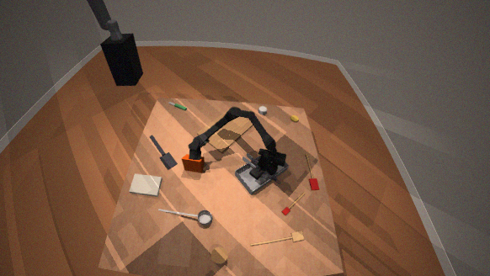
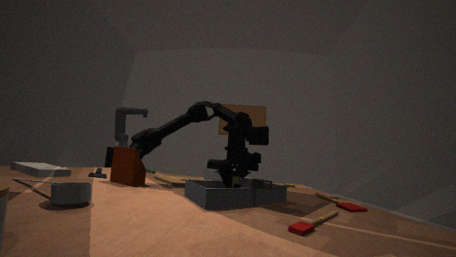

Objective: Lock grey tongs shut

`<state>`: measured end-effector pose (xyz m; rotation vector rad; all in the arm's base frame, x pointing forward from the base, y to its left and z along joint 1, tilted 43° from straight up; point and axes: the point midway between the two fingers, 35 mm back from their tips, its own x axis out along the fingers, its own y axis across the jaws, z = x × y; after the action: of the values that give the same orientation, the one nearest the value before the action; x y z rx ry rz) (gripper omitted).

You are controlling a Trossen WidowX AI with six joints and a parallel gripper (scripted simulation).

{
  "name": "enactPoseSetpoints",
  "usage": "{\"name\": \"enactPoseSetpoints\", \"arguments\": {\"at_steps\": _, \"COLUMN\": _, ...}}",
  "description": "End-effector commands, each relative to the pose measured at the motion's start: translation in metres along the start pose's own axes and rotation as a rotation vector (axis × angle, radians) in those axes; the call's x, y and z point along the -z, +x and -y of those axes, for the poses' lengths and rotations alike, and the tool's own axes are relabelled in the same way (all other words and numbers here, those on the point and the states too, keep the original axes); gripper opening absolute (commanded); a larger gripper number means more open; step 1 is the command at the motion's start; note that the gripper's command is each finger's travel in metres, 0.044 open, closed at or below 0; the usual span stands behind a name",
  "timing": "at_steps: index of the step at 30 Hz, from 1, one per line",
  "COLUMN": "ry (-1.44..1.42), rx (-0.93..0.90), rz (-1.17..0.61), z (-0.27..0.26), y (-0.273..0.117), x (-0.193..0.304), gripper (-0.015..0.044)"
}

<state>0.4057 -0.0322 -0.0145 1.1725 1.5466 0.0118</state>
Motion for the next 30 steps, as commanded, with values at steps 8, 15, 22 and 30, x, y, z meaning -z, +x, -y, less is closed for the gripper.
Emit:
{"name": "enactPoseSetpoints", "arguments": {"at_steps": 8, "ry": -0.002, "rx": 0.001, "rz": 0.001, "z": 0.000, "y": 0.000, "x": 0.000, "gripper": 0.0088}}
{"name": "enactPoseSetpoints", "arguments": {"at_steps": 15, "ry": -0.002, "rx": 0.001, "rz": 0.001, "z": 0.000, "y": 0.000, "x": 0.000, "gripper": 0.0041}}
{"name": "enactPoseSetpoints", "arguments": {"at_steps": 22, "ry": -0.002, "rx": 0.001, "rz": 0.001, "z": 0.000, "y": 0.000, "x": 0.000, "gripper": -0.0084}}
{"name": "enactPoseSetpoints", "arguments": {"at_steps": 30, "ry": 0.001, "rx": 0.007, "rz": 0.004, "z": -0.002, "y": -0.060, "x": -0.008, "gripper": -0.0150}}
